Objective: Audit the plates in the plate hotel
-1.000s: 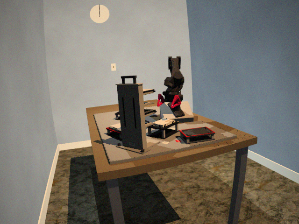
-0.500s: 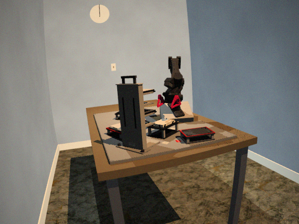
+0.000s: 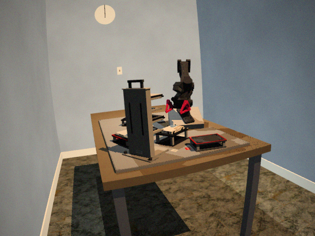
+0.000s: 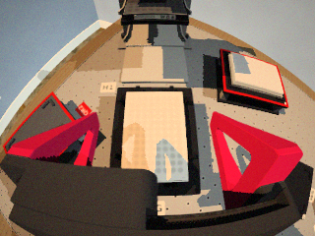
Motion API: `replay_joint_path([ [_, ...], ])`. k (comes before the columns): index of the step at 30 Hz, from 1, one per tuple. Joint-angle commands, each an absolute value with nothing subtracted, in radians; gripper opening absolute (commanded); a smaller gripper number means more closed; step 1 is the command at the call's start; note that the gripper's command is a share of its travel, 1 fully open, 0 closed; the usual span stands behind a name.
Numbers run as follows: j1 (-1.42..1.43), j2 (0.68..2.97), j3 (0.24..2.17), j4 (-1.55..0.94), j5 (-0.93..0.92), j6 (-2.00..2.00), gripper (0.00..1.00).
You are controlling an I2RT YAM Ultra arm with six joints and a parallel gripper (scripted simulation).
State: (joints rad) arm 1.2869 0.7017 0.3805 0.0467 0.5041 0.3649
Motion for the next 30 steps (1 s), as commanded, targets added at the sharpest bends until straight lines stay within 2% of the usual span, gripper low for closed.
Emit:
replay_joint_path([
  [1,1.288,0.7,0.389,0.052,0.509,0.366,1.0],
  [8,1.288,0.7,0.389,0.052,0.509,0.366,1.0],
  [19,1.3,0.841,0.266,0.279,0.518,0.374,1.0],
  [30,1.312,0.826,0.249,0.319,0.528,0.377,1.0],
])
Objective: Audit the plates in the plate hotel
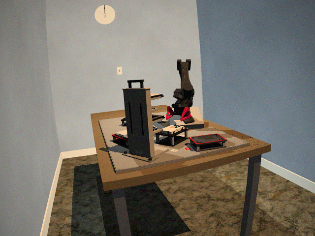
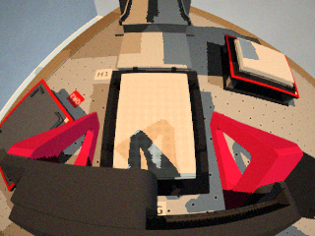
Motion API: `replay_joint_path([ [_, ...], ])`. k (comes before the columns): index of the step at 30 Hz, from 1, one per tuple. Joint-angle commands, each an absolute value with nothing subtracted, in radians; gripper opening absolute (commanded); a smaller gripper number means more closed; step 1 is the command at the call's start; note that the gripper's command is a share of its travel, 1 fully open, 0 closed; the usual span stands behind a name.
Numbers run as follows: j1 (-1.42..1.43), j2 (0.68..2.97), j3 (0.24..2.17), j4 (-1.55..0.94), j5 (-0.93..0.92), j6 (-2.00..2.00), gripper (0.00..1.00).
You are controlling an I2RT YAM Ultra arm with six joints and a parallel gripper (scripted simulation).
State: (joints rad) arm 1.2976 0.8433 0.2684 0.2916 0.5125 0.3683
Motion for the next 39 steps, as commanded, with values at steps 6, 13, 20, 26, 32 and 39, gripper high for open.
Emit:
replay_joint_path([
  [6,1.338,0.816,0.222,0.337,0.553,0.385,1.0],
  [13,1.361,0.813,0.2,0.351,0.575,0.392,1.0],
  [20,1.395,0.806,0.169,0.369,0.607,0.404,1.0],
  [26,1.411,0.81,0.195,0.384,0.623,0.41,1.0],
  [32,1.418,0.873,0.137,0.427,0.629,0.41,1.0],
  [39,1.422,0.919,0.119,0.489,0.635,0.413,1.0],
])
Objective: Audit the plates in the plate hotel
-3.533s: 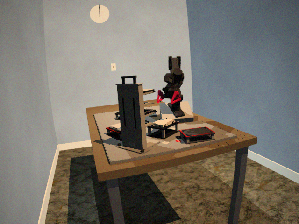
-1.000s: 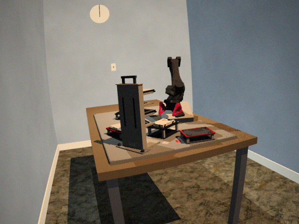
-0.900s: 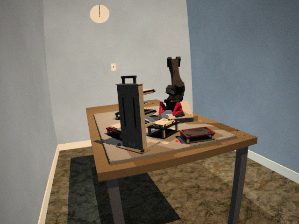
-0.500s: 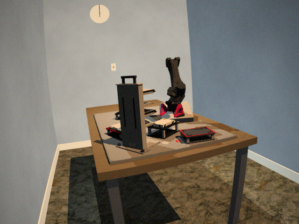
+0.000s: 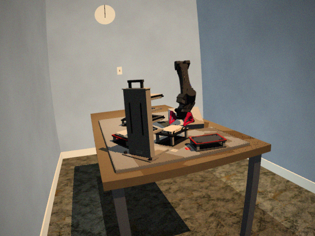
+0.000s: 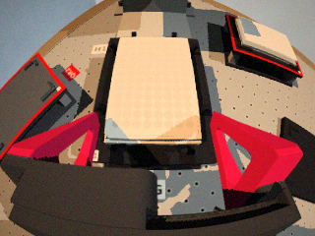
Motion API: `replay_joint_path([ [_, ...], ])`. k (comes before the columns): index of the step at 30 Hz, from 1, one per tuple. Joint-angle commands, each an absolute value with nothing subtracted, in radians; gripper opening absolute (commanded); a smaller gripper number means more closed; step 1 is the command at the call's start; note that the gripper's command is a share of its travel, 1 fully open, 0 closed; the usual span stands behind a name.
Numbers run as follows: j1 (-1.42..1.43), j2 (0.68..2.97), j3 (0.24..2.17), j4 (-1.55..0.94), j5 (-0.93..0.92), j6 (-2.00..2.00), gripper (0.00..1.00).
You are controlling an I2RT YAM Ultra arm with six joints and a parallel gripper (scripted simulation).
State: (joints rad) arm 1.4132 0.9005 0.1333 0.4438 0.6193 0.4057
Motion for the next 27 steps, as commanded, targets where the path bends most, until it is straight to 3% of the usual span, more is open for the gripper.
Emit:
replay_joint_path([
  [1,1.424,0.926,0.12,0.498,0.636,0.413,1.0],
  [27,1.443,1.106,0.062,0.727,0.653,0.415,1.0],
])
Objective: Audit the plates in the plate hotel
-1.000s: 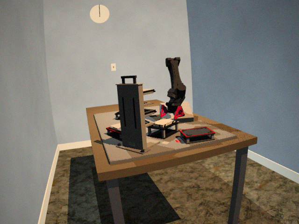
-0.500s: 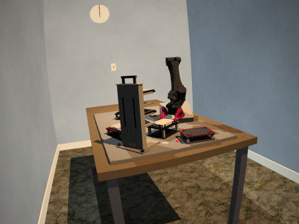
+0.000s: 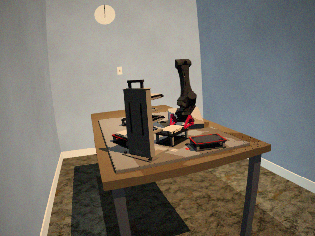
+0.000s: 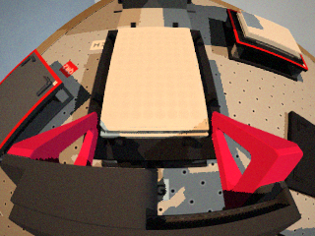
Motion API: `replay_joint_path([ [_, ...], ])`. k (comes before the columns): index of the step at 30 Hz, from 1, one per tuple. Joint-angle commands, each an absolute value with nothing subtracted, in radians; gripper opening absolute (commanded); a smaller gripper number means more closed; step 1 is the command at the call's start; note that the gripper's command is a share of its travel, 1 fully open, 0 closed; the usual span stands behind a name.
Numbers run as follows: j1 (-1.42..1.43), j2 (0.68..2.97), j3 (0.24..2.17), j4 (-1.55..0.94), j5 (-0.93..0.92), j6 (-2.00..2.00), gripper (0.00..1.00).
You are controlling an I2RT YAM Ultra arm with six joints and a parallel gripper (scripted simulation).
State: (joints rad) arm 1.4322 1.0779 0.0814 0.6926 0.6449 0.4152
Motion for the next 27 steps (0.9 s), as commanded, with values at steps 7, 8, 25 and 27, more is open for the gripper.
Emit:
replay_joint_path([
  [7,1.434,1.102,0.081,0.734,0.65,0.415,1.0],
  [8,1.434,1.102,0.081,0.734,0.65,0.415,1.0],
  [25,1.434,1.103,0.081,0.734,0.65,0.415,0.86],
  [27,1.434,1.103,0.081,0.734,0.65,0.415,0.86],
])
